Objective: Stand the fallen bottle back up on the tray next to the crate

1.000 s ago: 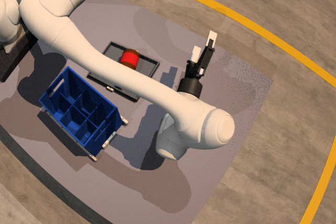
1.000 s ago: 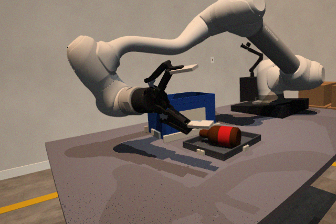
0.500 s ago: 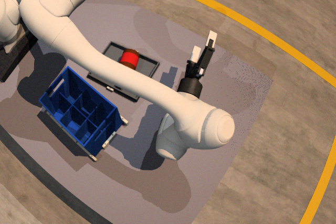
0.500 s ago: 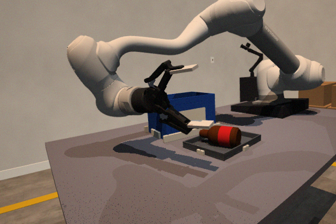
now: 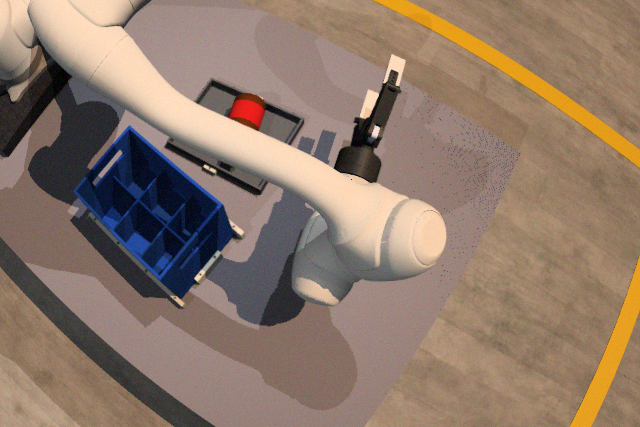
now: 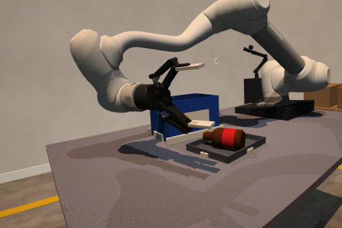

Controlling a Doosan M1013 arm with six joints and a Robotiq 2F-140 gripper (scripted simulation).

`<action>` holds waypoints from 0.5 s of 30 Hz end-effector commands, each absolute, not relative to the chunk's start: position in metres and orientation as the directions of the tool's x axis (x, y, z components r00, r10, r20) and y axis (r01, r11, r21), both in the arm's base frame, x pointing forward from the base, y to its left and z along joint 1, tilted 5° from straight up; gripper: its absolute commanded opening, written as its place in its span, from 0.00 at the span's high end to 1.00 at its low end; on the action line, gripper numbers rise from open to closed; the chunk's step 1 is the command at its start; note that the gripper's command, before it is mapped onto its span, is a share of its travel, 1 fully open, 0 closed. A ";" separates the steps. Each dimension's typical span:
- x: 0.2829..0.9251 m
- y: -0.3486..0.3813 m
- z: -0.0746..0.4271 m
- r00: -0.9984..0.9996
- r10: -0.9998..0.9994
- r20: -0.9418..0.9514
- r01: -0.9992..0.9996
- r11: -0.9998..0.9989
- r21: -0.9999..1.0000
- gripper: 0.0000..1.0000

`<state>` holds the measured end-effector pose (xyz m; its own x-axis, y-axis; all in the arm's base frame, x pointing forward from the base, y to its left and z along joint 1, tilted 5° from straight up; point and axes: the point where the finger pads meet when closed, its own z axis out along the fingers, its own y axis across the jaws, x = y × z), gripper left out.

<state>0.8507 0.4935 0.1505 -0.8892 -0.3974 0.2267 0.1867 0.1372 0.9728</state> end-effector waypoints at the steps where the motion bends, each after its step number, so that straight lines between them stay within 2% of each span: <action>1: 0.845 0.484 0.156 -0.904 -0.407 0.131 0.080 0.142 0.987 0.00; 4: 0.843 0.480 0.158 -0.906 -0.413 0.093 0.036 0.143 0.989 0.00; 15: 0.816 0.427 0.179 -0.794 -0.518 -0.318 -0.441 0.131 0.888 0.00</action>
